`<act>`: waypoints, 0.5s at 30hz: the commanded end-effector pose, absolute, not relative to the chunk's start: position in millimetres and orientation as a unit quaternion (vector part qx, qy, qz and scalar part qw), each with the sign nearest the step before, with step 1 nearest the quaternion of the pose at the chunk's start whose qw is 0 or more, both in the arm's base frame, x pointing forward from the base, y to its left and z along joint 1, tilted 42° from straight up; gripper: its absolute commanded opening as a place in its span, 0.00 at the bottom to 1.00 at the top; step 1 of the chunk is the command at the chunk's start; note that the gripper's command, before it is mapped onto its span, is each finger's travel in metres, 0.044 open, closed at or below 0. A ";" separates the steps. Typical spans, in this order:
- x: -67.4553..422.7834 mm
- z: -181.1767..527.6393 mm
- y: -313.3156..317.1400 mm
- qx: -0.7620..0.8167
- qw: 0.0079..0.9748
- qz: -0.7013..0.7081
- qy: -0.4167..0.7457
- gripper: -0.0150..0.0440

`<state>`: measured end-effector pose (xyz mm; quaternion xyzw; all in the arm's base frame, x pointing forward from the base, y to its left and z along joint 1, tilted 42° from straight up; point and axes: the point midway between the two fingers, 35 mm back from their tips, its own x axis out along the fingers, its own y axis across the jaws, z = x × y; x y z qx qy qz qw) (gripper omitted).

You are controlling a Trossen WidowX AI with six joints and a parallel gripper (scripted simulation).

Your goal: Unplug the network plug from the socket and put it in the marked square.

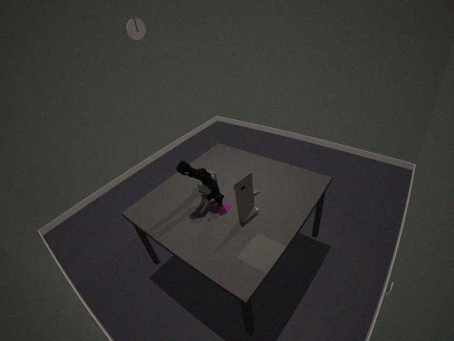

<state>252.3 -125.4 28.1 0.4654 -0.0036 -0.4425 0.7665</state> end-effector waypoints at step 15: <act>252.3 28.1 -125.4 0.465 0.767 -0.443 -0.004 0.52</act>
